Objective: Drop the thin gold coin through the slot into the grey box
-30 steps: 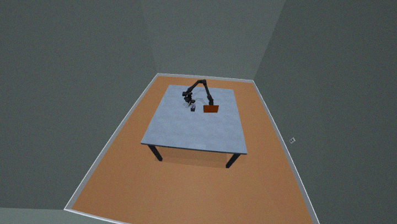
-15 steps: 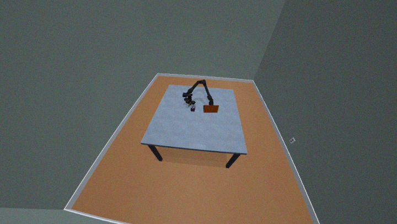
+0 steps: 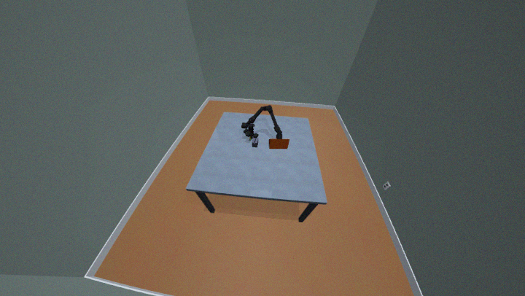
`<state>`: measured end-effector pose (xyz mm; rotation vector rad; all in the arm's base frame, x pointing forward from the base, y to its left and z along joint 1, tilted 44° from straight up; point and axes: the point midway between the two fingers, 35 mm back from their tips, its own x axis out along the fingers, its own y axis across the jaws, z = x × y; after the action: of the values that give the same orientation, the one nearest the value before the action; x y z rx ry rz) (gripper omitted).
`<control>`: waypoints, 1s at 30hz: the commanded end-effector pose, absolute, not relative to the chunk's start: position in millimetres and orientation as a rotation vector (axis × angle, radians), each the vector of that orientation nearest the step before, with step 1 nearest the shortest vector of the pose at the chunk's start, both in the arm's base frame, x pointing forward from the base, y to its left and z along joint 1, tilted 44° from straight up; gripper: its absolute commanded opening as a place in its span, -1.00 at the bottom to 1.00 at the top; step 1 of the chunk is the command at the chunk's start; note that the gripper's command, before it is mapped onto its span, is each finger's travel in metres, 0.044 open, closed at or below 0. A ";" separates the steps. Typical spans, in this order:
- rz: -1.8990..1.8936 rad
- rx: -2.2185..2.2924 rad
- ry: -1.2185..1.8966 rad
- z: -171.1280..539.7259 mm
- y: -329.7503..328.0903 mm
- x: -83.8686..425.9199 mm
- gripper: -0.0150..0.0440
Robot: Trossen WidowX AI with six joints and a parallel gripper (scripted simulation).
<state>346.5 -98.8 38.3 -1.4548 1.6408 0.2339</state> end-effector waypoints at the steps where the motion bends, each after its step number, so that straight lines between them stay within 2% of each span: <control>1: 0.237 -1.456 1.639 39.1 -97.4 346.9 -0.49; 30: 0.240 -1.448 1.636 88.2 -46.9 342.1 -0.49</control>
<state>342.0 -53.1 81.6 -1.4497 1.6437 0.2435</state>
